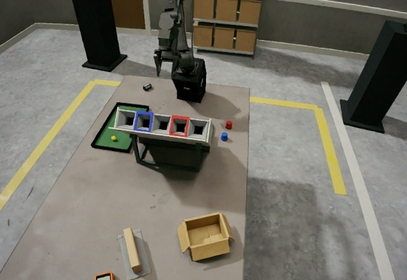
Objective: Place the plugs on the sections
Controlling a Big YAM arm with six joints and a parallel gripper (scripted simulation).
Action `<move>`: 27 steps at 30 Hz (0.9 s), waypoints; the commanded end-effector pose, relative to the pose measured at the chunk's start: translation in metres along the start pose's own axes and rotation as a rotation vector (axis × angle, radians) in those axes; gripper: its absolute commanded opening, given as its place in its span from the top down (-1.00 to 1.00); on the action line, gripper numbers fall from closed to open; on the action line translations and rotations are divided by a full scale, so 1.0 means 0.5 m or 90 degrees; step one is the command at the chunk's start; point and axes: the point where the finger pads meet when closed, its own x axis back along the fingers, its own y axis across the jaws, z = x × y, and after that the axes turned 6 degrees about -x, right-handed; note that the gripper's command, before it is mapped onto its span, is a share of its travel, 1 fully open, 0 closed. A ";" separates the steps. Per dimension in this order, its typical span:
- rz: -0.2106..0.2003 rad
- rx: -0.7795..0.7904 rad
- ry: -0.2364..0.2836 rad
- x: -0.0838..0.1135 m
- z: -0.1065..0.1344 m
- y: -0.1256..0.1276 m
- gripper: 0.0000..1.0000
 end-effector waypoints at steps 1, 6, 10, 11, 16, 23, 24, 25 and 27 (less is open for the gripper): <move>0.011 0.007 0.010 -0.003 0.008 -0.013 -0.13; 0.011 0.005 0.010 0.006 0.015 -0.025 -0.13; 0.009 0.001 -0.025 0.030 -0.042 -0.029 -0.13; 0.010 0.003 -0.002 0.018 -0.008 -0.033 -0.13; 0.013 0.004 0.029 0.004 0.043 -0.051 -0.13; 0.015 0.004 0.052 0.001 0.075 -0.081 -0.13; 0.015 0.004 0.056 0.000 0.081 -0.086 -0.13; 0.015 0.004 0.056 0.000 0.081 -0.086 -0.13; 0.016 0.006 0.043 0.010 0.057 -0.089 -0.13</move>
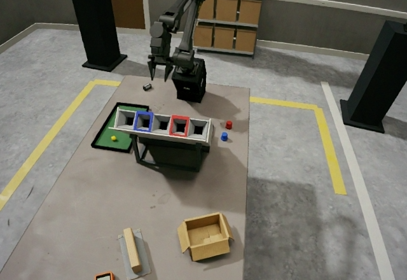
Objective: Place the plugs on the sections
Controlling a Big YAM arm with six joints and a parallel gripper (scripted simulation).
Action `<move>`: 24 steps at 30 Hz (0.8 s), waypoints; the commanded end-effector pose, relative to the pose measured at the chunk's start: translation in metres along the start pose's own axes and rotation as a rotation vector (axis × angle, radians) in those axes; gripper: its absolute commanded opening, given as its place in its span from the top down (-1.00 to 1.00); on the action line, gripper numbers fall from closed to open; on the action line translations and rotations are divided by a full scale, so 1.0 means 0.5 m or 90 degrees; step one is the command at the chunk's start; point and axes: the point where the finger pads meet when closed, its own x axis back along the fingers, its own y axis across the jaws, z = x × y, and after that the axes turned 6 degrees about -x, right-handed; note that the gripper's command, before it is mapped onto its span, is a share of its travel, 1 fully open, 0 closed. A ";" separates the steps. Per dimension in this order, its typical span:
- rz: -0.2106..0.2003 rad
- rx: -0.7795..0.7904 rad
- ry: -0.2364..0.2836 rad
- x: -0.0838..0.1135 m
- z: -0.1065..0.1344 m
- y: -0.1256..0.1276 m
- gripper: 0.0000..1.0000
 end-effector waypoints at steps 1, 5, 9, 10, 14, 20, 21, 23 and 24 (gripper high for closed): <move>0.005 0.012 -0.002 0.012 0.002 -0.014 -0.13; 0.007 0.009 0.027 -0.004 0.032 -0.041 -0.13; 0.008 0.006 0.050 -0.012 0.062 -0.069 -0.13; 0.008 0.006 0.055 -0.013 0.069 -0.077 -0.13; 0.010 0.004 0.079 -0.019 0.103 -0.111 -0.13; 0.012 0.002 0.107 -0.026 0.144 -0.151 -0.13; 0.013 0.002 0.115 -0.029 0.156 -0.163 -0.13; 0.014 0.001 0.133 -0.033 0.181 -0.188 -0.13; 0.015 0.000 0.143 -0.036 0.195 -0.202 -0.13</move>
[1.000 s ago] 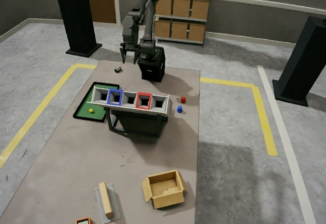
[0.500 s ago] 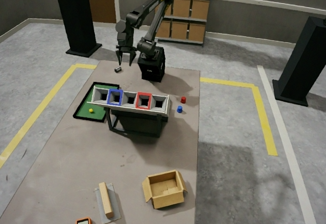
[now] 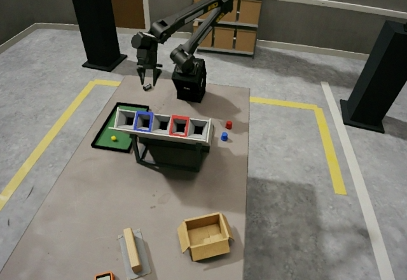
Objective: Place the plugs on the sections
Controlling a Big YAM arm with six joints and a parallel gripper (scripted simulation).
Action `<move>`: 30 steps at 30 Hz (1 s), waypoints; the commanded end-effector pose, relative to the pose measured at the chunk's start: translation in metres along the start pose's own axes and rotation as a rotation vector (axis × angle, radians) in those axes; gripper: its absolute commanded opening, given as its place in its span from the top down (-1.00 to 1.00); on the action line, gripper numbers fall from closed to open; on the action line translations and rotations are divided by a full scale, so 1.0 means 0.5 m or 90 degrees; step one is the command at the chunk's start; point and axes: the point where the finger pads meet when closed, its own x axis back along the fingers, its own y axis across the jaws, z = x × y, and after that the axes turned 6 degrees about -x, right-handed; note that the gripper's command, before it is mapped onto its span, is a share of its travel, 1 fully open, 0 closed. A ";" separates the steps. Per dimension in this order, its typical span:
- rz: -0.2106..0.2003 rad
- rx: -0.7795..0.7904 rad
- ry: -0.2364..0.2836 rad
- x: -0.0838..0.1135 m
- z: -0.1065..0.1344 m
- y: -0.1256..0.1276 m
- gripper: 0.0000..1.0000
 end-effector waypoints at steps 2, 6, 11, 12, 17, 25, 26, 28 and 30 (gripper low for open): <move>0.011 0.023 0.060 -0.030 0.064 -0.075 -0.13; 0.030 0.047 0.081 -0.045 0.078 -0.153 -0.13; 0.030 0.040 0.119 -0.067 0.135 -0.196 -0.13; 0.032 0.039 0.130 -0.072 0.150 -0.210 -0.13; 0.050 0.052 0.166 -0.091 0.175 -0.290 -0.13; 0.056 0.049 0.225 -0.122 0.253 -0.371 -0.13; 0.056 0.049 0.225 -0.122 0.253 -0.371 -0.13; 0.057 0.048 0.239 -0.130 0.272 -0.392 -0.13; 0.059 0.047 0.253 -0.138 0.291 -0.411 -0.13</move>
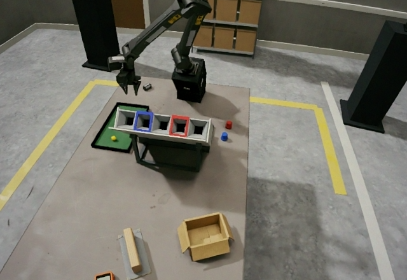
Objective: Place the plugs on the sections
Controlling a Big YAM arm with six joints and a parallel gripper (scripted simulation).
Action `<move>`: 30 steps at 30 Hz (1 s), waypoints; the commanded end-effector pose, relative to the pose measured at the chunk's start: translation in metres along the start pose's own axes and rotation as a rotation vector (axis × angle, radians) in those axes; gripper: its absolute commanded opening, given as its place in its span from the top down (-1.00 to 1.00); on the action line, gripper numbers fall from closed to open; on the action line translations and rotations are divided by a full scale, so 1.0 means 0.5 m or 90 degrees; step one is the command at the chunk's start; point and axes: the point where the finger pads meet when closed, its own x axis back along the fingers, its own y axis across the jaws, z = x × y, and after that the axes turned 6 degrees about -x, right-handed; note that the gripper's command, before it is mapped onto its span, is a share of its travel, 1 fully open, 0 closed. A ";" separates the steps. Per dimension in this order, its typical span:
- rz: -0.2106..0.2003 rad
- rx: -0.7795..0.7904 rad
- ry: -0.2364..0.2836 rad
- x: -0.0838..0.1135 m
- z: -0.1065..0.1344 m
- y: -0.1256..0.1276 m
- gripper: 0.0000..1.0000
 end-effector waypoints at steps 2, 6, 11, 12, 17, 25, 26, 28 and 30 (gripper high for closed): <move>0.027 0.028 0.005 -0.012 -0.012 -0.078 -0.13; 0.028 0.027 0.029 -0.038 0.013 -0.108 -0.13; 0.030 0.025 0.053 -0.065 0.038 -0.139 -0.13; 0.030 0.025 0.053 -0.065 0.038 -0.139 -0.13; 0.031 0.025 0.068 -0.081 0.053 -0.159 -0.13; 0.032 0.025 0.087 -0.104 0.072 -0.182 -0.13; 0.033 0.024 0.089 -0.105 0.075 -0.185 -0.13; 0.032 0.024 0.091 -0.107 0.077 -0.188 -0.13; 0.032 0.024 0.091 -0.107 0.077 -0.188 -0.13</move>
